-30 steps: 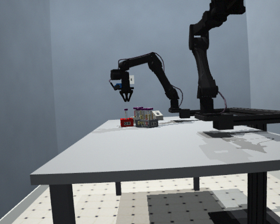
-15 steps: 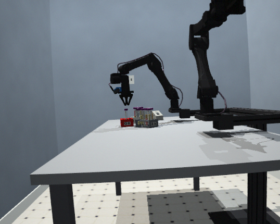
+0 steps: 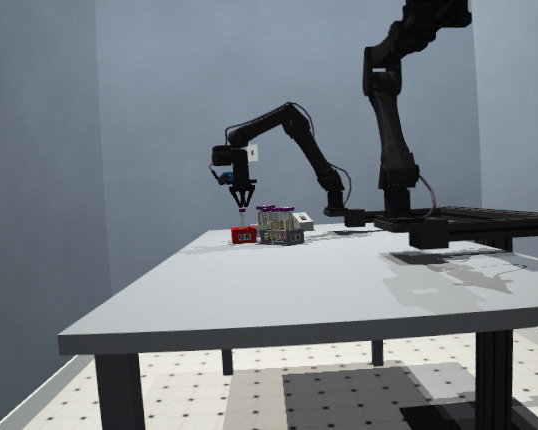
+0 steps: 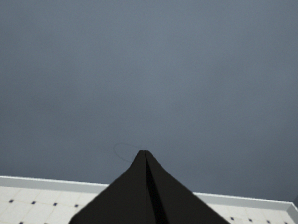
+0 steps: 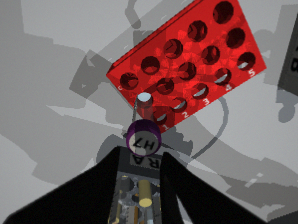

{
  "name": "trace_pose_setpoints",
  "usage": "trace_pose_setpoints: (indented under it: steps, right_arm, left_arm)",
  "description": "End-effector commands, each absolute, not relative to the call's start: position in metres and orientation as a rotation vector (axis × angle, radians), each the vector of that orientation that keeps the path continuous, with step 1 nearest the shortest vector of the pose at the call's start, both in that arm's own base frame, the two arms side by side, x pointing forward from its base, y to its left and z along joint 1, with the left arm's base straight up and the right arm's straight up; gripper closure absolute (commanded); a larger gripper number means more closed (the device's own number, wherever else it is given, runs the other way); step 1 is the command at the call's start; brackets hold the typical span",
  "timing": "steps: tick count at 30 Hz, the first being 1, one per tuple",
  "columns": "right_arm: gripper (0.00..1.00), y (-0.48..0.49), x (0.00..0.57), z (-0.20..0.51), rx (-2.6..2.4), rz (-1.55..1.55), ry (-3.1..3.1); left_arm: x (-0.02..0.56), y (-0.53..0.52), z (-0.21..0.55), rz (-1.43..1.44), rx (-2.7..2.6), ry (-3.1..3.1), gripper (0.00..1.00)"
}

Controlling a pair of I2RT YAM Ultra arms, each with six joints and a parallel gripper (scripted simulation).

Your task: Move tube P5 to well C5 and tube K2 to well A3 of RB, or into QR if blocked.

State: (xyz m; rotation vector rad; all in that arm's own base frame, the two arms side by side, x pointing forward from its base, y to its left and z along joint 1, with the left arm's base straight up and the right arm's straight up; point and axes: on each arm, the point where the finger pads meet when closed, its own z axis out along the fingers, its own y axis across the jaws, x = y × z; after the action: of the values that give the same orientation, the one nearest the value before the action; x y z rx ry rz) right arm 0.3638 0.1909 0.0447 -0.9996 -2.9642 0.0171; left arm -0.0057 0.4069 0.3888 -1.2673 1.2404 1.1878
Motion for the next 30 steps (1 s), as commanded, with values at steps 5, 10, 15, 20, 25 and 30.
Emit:
trace_pose_setpoints:
  steps: [5, 10, 15, 20, 25, 30]
  right_arm:
    - [0.70, 0.185, 0.369, 0.051, -1.021, -0.018, -2.988]
    - [0.70, 0.184, 0.368, 0.047, -1.020, -0.011, -2.985]
    - [0.70, 0.184, 0.368, 0.045, -1.020, -0.009, -2.983]
    - [0.70, 0.184, 0.368, 0.046, -1.021, -0.015, -2.987]
    - [0.70, 0.186, 0.371, 0.046, -1.023, -0.025, -2.992]
    - [0.70, 0.184, 0.367, 0.040, -1.020, -0.008, -2.982]
  left_arm:
    - [-0.007, 0.398, 0.416, 1.221, -1.221, 1.202, 1.00]
    - [-0.007, 0.398, 0.416, 1.221, -1.221, 1.202, 1.00]
    - [-0.007, 0.398, 0.416, 1.221, -1.221, 1.202, 1.00]
    - [-0.007, 0.398, 0.416, 1.221, -1.221, 1.202, 1.00]
    - [-0.007, 0.398, 0.416, 1.221, -1.221, 1.202, 1.00]
    - [-0.007, 0.398, 0.416, 1.221, -1.221, 1.202, 1.00]
